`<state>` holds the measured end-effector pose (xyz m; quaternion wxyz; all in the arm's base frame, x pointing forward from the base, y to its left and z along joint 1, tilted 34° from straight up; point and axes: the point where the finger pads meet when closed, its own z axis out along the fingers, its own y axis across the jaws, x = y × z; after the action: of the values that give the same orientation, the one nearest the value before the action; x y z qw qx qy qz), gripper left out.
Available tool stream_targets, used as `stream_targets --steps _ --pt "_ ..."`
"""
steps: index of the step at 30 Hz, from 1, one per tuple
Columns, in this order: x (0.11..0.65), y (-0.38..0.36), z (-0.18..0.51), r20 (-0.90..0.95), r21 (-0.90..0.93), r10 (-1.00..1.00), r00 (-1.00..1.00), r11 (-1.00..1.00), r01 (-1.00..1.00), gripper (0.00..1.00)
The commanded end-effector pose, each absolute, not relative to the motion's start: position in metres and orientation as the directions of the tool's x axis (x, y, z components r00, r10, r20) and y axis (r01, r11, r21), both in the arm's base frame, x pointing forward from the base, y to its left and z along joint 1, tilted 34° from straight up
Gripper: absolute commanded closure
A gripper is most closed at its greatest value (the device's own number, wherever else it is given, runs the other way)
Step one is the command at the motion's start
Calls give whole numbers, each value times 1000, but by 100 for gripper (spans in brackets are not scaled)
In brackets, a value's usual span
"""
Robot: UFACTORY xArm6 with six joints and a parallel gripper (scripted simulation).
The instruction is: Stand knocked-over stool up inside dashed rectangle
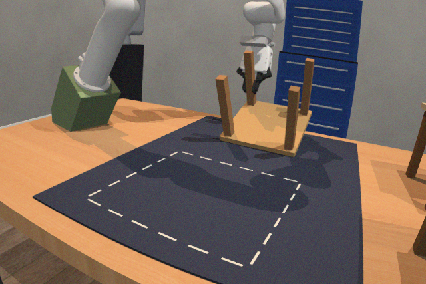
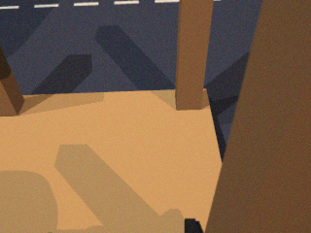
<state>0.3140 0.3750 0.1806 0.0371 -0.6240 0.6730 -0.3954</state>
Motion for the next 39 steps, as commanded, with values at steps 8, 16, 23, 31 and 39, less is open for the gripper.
stream_targets --steps 8,16,23,31,39 --pt "302 353 204 326 -579 -936 -132 -87 -811 72" --pt "296 337 216 254 -578 -964 -81 -84 -812 72" --pt "290 316 229 165 -576 -986 -18 -81 -813 72" --pt "286 293 240 71 -574 -996 45 -78 -815 72" --pt "283 269 249 -23 -571 -994 108 -76 -817 72"
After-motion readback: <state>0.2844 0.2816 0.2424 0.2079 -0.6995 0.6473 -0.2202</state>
